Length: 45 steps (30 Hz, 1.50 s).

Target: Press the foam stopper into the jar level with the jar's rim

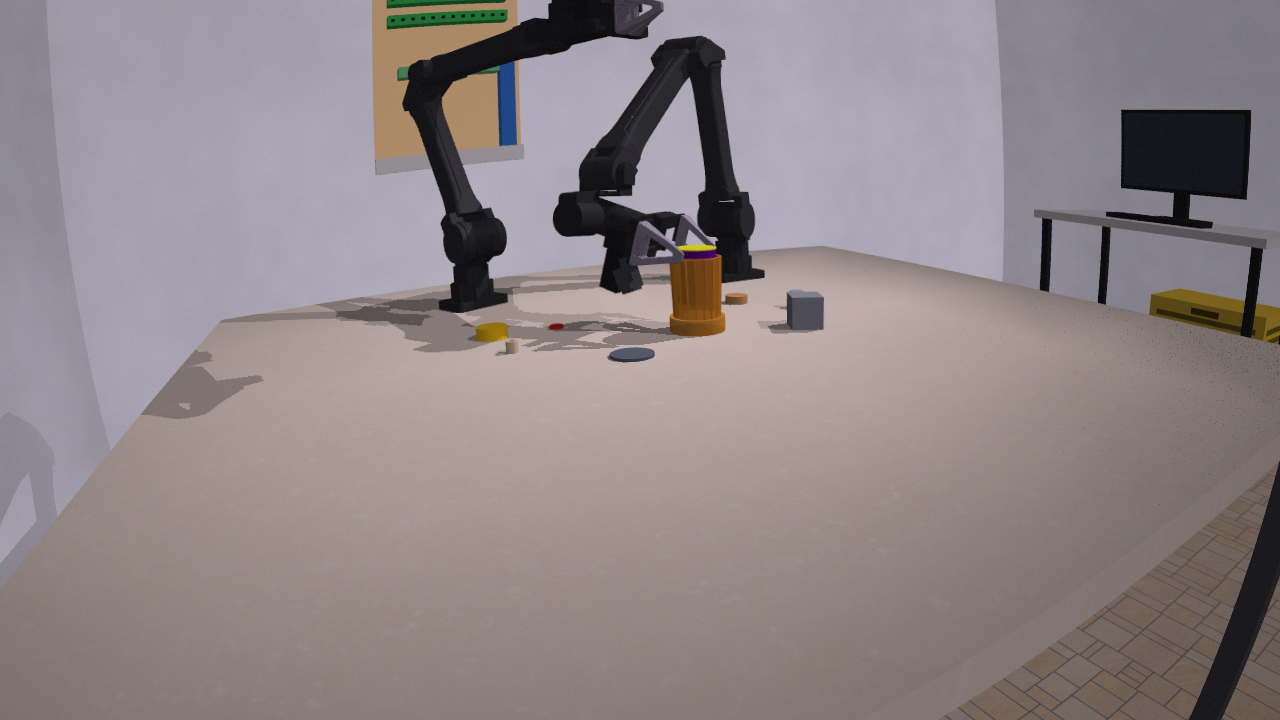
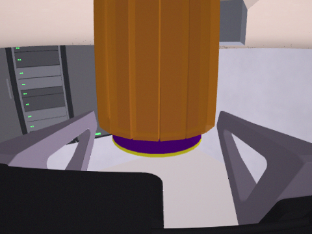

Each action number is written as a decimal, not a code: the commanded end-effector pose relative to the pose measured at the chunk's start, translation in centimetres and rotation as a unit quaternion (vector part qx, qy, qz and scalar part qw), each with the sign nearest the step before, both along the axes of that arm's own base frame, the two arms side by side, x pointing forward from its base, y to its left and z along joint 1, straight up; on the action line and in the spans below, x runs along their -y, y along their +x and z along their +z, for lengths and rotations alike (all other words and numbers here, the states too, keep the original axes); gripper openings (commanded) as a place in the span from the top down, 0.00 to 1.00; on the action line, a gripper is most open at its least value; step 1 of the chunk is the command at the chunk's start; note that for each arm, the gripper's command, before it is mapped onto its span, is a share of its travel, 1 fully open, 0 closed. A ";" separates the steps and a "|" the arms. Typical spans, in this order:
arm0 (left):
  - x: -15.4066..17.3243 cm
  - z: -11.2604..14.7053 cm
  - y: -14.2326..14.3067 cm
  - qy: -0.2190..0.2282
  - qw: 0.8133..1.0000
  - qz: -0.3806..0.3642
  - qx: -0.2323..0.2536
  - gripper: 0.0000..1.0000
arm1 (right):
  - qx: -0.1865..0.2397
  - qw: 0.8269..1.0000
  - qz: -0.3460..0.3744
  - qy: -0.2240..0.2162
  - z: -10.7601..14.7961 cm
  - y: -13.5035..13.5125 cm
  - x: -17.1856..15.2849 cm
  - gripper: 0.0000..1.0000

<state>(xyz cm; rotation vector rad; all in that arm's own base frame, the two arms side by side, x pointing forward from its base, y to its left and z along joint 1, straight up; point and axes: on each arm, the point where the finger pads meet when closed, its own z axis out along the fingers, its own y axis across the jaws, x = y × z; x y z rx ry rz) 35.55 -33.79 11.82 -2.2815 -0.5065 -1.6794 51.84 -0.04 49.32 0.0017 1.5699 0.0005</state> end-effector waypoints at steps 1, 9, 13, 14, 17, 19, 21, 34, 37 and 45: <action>-0.5 -0.8 0.6 0.003 1.000 0.006 0.000 0.02 | 0.023 1.000 0.005 0.006 2.3 0.1 -0.6 1.00; -0.5 -2.1 0.6 0.003 1.000 0.007 0.000 0.02 | 0.023 1.000 0.005 0.006 2.3 0.1 -0.6 1.00; -0.5 -2.7 0.6 0.003 1.000 0.007 0.000 0.02 | 0.023 1.000 0.005 0.006 2.3 0.1 -0.6 1.00; -0.5 -2.7 0.6 0.003 1.000 0.007 0.000 0.02 | 0.023 1.000 0.005 0.006 2.3 0.1 -0.6 1.00; -0.5 -3.1 0.5 0.004 1.000 0.006 0.000 0.02 | 0.023 1.000 0.005 0.006 2.3 0.1 -0.6 1.00; -0.5 -3.4 0.6 0.003 1.000 0.006 0.000 0.02 | 0.023 1.000 0.005 0.006 2.3 0.1 -0.6 1.00; -0.5 -3.7 0.6 0.003 1.000 0.006 0.001 0.02 | 0.023 1.000 0.005 0.006 2.3 0.1 -0.6 1.00; 0.0 -2.6 0.6 -0.013 1.000 0.004 0.006 0.36 | 0.012 1.000 0.005 0.006 1.3 0.5 -0.5 1.00; -0.1 -2.4 0.6 -0.011 1.000 0.004 0.007 0.36 | 0.009 1.000 0.005 0.006 1.0 0.5 -0.5 1.00; -0.1 -2.2 0.4 -0.007 1.000 0.003 0.005 0.36 | 0.005 1.000 0.004 0.006 0.8 0.3 -0.5 1.00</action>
